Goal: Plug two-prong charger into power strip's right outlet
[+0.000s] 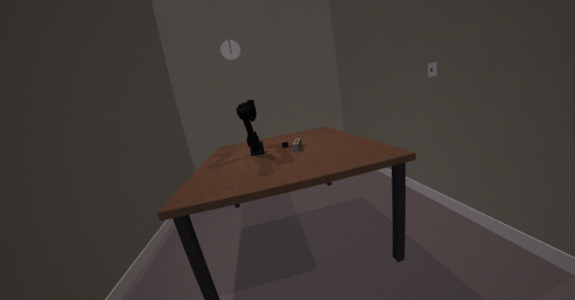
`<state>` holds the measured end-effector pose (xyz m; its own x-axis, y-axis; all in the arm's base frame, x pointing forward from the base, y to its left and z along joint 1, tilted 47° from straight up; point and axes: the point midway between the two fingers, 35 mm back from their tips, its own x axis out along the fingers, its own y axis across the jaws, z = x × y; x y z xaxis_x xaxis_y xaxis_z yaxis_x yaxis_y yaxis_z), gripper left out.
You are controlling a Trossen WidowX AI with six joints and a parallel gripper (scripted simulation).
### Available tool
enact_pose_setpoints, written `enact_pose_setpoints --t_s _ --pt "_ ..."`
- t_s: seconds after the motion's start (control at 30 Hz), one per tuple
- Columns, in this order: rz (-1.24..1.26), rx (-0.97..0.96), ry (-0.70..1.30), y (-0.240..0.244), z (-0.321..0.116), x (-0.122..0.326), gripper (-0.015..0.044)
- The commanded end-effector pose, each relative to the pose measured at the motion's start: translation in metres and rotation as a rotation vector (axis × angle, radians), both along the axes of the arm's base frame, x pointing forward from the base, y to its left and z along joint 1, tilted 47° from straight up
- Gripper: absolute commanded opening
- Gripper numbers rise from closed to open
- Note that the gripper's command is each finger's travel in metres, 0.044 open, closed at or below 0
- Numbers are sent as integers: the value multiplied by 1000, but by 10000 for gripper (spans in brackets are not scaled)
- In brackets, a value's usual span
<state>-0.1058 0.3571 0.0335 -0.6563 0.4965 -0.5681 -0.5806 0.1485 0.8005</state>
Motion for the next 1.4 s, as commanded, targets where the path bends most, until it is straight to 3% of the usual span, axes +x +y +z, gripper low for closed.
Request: enact_pose_setpoints --t_s 0.0,0.6,1.37 --pt "-92 -65 -39 7 -11 23 440" --pt "-517 -461 -248 -8 -65 143 440" --pt "-873 -961 -478 -100 -90 262 440"
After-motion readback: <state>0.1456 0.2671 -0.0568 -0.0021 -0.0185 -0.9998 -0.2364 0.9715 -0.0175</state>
